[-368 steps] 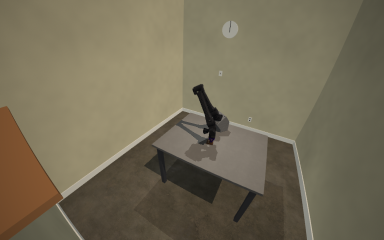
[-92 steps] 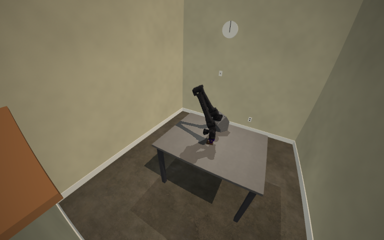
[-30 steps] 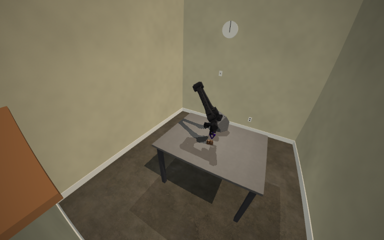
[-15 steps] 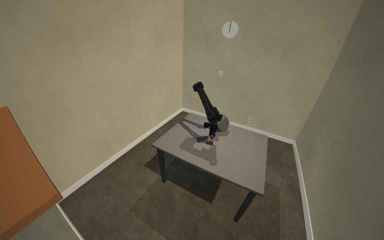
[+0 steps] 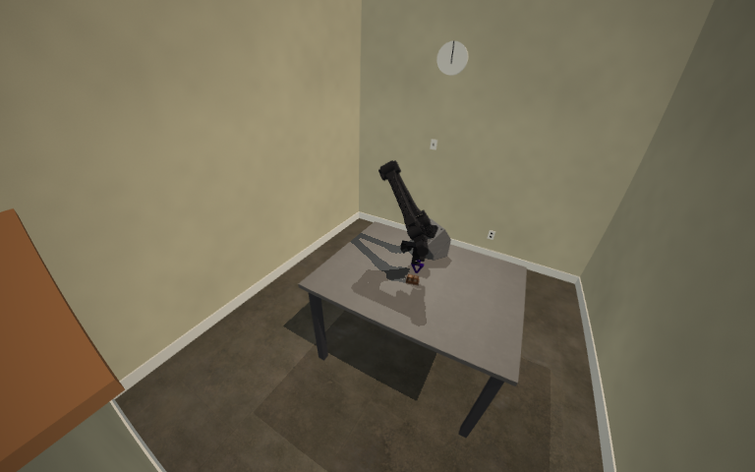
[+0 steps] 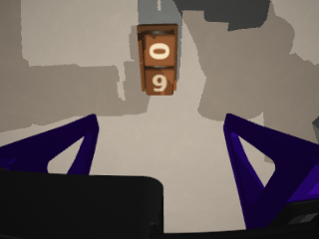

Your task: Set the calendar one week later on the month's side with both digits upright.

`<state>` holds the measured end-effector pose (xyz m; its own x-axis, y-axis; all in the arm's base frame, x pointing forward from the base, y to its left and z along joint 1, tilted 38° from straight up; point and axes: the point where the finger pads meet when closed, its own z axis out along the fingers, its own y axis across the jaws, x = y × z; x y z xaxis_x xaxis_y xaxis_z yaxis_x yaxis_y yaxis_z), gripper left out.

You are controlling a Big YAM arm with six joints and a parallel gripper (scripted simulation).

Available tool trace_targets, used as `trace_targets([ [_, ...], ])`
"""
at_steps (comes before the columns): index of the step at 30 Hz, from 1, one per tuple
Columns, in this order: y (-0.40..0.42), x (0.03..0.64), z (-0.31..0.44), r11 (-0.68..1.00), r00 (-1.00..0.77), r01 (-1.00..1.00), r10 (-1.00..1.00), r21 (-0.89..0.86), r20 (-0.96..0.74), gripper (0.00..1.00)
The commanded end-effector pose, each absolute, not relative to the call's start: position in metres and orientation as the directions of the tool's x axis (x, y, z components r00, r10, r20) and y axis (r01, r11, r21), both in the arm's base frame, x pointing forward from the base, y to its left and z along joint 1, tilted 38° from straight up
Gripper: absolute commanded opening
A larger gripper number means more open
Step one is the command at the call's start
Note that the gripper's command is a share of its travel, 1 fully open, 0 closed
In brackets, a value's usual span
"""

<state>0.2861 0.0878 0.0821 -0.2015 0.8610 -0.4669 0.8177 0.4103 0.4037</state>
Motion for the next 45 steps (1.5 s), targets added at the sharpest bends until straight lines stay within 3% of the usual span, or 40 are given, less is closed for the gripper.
trace_targets([
  [1, 0.099, 0.300, 0.102, 0.394, -0.178, 0.800, 0.876, 0.452, -0.449, 1.00],
  [45, 0.126, 0.252, 0.169, 0.396, -0.185, 0.801, 0.877, 0.449, -0.444, 1.00],
])
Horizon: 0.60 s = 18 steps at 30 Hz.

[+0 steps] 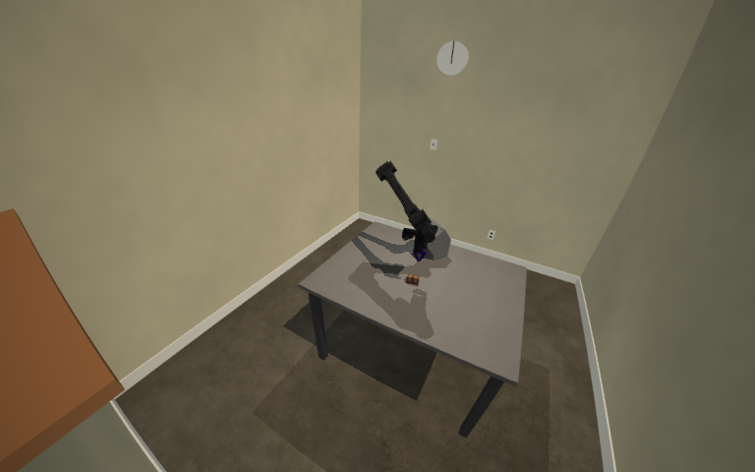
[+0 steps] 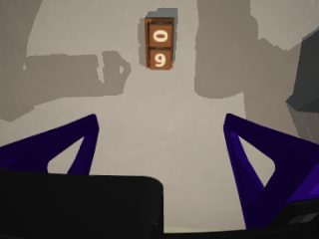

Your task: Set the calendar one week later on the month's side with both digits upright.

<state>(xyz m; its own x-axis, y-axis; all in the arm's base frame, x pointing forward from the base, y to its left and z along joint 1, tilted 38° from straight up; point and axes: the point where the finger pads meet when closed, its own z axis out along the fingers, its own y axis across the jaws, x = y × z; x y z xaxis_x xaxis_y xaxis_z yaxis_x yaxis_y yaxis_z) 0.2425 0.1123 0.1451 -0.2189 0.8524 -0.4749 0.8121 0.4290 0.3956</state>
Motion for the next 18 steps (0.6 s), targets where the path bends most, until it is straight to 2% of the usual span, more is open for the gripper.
trace_targets([
  [1, 0.1233, 0.2527, 0.1686, 0.388, -0.177, 0.805, 0.879, 0.449, -0.443, 1.00],
  [18, 0.1244, 0.2540, 0.1689, 0.387, -0.176, 0.802, 0.881, 0.454, -0.439, 1.00],
])
